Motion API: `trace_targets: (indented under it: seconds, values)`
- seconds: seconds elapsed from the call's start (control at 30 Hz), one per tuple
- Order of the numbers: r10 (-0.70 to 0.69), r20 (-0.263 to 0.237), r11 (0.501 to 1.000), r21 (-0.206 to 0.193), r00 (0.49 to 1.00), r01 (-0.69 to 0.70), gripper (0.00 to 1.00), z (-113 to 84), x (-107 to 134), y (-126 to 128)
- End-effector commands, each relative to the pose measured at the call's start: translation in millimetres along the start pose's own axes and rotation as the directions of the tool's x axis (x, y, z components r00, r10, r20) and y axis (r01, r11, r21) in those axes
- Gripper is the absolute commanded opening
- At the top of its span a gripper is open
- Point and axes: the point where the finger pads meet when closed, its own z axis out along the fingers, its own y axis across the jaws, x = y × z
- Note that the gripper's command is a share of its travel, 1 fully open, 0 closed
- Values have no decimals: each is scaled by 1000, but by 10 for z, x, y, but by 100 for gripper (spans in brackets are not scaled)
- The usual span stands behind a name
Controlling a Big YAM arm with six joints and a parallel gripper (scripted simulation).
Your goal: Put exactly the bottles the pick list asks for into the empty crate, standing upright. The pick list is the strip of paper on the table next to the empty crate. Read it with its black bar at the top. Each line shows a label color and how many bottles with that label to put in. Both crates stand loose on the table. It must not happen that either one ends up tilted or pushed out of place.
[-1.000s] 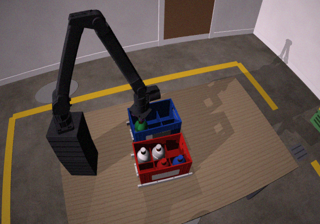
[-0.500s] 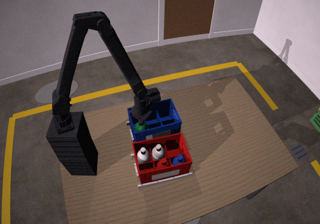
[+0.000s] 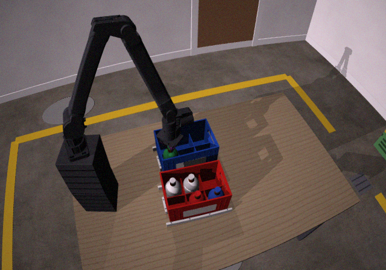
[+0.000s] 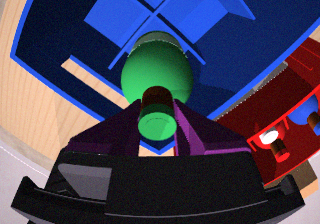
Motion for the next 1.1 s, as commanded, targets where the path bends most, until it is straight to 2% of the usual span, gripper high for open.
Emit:
trace_targets:
  seconds: [0.0, 0.07, 0.27, 0.8, 0.97, 1.07]
  values:
    - [2, 49, 999, 36, 999, -4, 0, -65, -230, -141]
    - [1, 41, 1000, 30, 999, -3, 0, -6, -205, -119]
    - [-7, 63, 999, 45, 998, 4, 0, -67, -300, -141]
    - [-4, 55, 999, 40, 998, 2, 0, -20, -248, -121]
    - [-2, 38, 1000, 28, 999, 1, 0, 11, -126, -35]
    - [-3, 42, 1000, 31, 999, 2, 0, 5, -146, -47]
